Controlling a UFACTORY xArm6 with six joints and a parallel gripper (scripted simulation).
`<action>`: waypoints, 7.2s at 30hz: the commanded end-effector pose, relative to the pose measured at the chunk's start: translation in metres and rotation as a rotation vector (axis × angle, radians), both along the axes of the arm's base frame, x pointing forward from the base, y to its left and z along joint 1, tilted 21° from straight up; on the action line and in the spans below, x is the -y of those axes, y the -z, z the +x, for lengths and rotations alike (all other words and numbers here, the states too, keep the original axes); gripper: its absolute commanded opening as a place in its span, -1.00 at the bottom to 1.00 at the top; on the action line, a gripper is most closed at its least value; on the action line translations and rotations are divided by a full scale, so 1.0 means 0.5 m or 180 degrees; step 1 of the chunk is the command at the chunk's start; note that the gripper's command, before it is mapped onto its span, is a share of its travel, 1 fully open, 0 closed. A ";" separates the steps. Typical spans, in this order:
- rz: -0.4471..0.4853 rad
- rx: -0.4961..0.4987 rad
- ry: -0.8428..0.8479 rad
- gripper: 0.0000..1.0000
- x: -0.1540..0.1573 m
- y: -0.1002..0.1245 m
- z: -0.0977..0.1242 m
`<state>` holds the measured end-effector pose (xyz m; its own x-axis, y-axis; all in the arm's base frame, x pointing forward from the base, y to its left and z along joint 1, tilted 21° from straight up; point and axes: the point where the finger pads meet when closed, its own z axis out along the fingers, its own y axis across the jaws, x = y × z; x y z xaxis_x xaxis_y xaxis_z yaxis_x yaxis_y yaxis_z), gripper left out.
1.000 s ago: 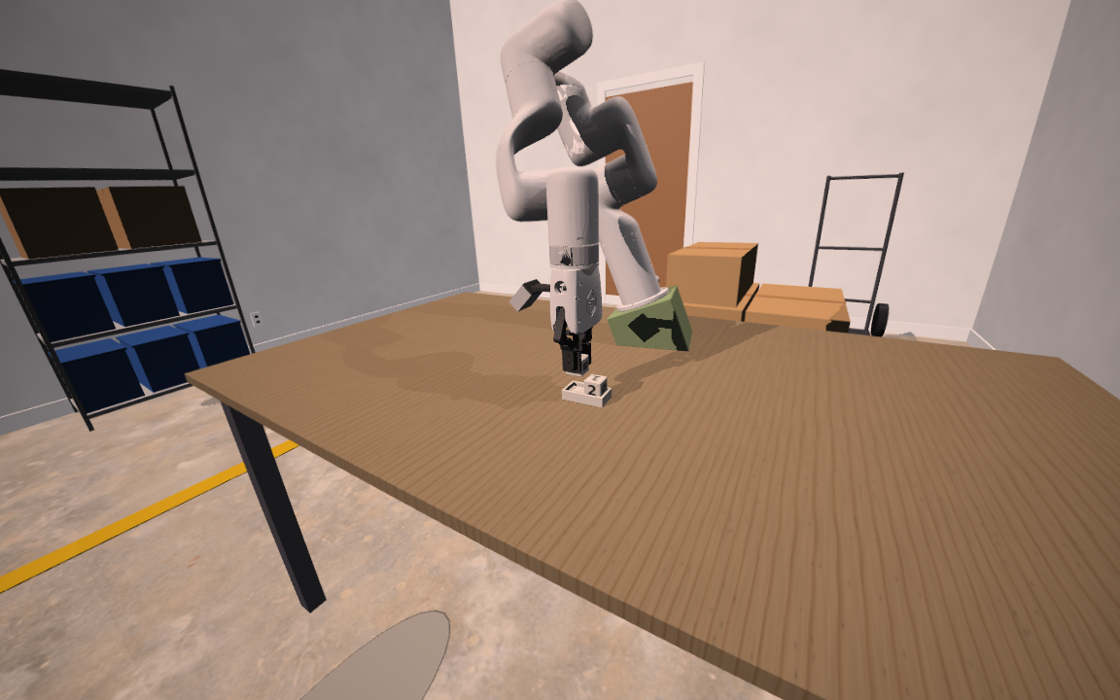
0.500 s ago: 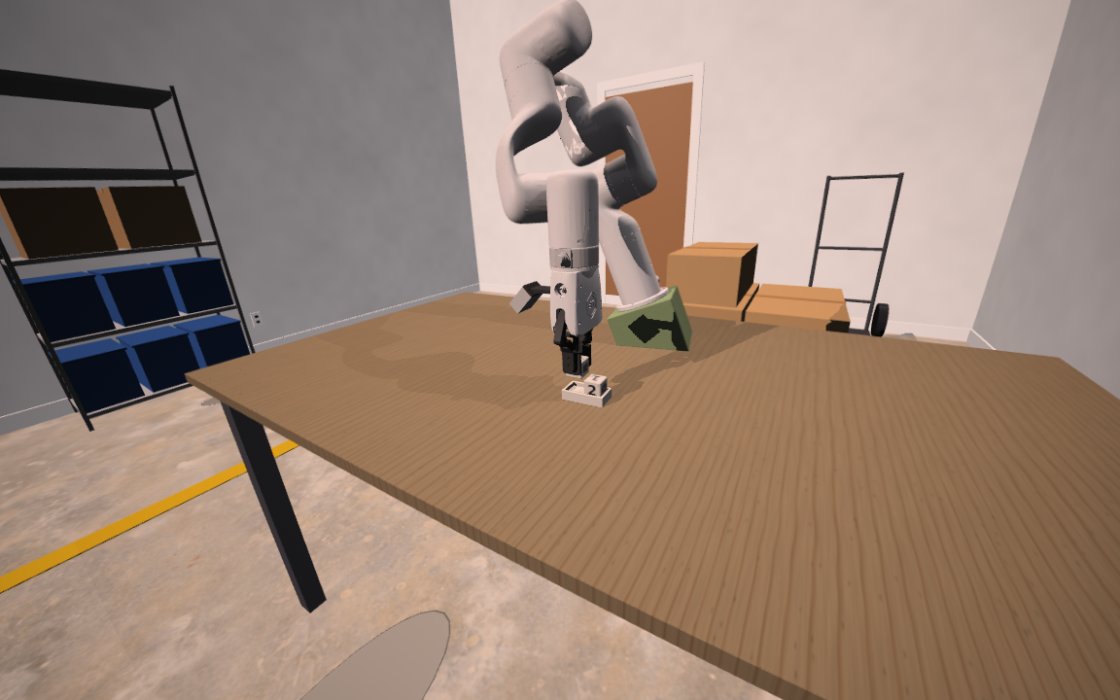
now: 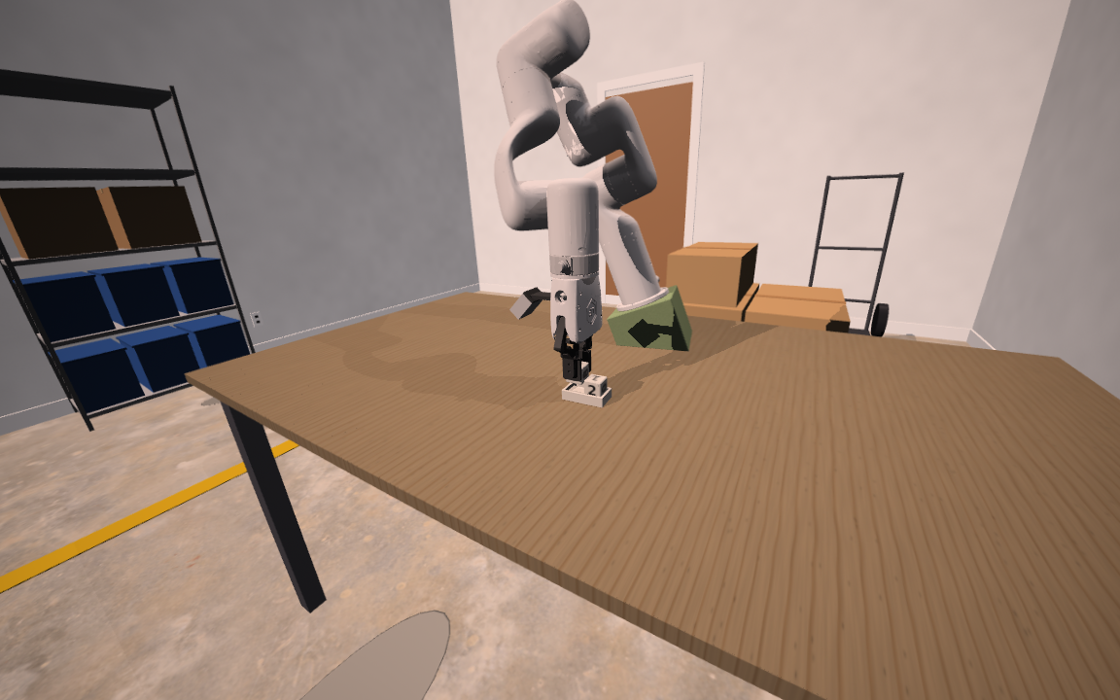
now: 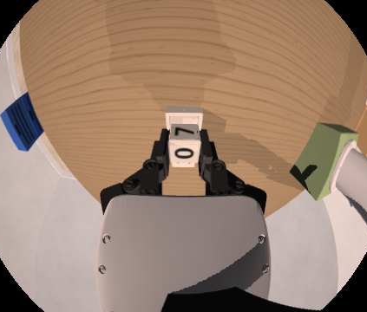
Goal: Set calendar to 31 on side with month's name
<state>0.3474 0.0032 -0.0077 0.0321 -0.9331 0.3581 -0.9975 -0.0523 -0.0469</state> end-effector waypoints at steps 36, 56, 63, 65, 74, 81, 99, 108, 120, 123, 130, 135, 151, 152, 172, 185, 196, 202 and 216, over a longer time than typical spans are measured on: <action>0.0002 0.0010 -0.0002 -0.47 0.006 0.017 0.004; 0.0002 0.0010 -0.0002 -0.47 0.009 0.025 0.004; 0.0002 0.0010 -0.0002 -0.47 0.011 0.029 0.005; 0.0002 0.0010 -0.0002 -0.47 0.011 0.031 0.005; 0.0002 0.0010 -0.0002 -0.47 0.013 0.035 0.005; 0.0002 0.0010 -0.0002 -0.47 0.013 0.036 0.005; 0.0002 0.0010 -0.0002 -0.47 0.013 0.036 0.005; 0.0002 0.0010 -0.0002 -0.47 0.013 0.036 0.005; 0.0002 0.0010 -0.0002 -0.47 0.013 0.036 0.005; 0.0002 0.0010 -0.0002 -0.47 0.013 0.036 0.005; 0.0002 0.0010 -0.0002 -0.47 0.013 0.036 0.005; 0.0002 0.0010 -0.0002 -0.47 0.013 0.036 0.005; 0.0002 0.0010 -0.0002 -0.47 0.013 0.036 0.005; 0.0002 0.0010 -0.0002 -0.47 0.013 0.036 0.005; 0.0002 0.0010 -0.0002 -0.14 0.013 0.036 0.005; 0.0002 0.0010 -0.0002 -0.05 0.013 0.035 0.005; 0.0001 0.0010 -0.0002 -0.05 -0.003 -0.008 0.002; 0.0002 0.0010 -0.0002 -0.05 -0.022 -0.056 -0.001; 0.0002 0.0010 -0.0002 -0.05 -0.051 -0.132 -0.007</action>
<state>0.3441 0.0269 0.0512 0.0323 -0.9339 0.3561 -0.9972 -0.0540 -0.0513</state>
